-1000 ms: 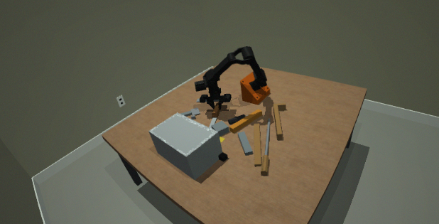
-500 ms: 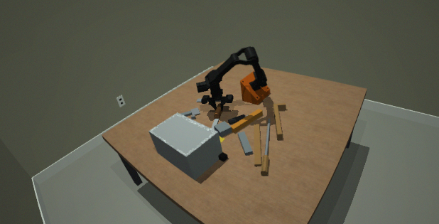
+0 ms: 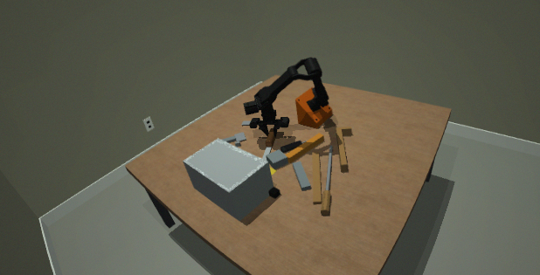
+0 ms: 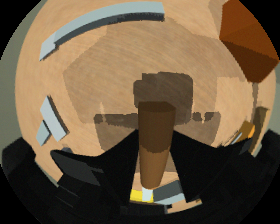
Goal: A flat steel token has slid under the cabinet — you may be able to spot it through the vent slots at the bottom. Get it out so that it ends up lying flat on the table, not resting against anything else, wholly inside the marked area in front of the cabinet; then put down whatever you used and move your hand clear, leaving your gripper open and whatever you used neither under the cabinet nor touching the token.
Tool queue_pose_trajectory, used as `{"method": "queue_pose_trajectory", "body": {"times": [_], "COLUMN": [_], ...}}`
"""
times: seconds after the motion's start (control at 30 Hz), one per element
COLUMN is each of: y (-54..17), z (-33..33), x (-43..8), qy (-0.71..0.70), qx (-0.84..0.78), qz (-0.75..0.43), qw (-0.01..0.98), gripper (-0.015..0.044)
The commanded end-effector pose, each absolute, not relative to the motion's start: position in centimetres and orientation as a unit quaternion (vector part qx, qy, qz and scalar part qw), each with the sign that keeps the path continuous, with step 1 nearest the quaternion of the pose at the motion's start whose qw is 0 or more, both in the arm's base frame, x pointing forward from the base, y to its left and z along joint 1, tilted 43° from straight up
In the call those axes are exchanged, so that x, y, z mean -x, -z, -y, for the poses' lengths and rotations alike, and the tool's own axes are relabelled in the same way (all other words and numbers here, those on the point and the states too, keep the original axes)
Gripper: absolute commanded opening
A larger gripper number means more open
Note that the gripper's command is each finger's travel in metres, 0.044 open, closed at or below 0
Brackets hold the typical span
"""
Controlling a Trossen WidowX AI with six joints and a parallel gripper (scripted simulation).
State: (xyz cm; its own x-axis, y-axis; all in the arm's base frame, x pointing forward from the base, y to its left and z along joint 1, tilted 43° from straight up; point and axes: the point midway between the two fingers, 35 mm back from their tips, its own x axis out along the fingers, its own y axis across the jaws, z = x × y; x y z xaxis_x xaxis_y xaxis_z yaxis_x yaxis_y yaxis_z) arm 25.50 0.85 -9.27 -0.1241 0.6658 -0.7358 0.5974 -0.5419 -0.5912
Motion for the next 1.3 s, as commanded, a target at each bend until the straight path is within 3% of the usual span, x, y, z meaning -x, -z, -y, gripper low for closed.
{"method": "queue_pose_trajectory", "body": {"times": [0.0,1.27], "y": [8.8,6.0], "z": [-1.2,-4.4], "x": [-25.6,-25.5], "qy": [-0.574,-0.574], "qx": [0.663,0.663], "qz": [0.479,0.480], "qw": [0.028,0.029], "gripper": [0.0000,0.0000]}}
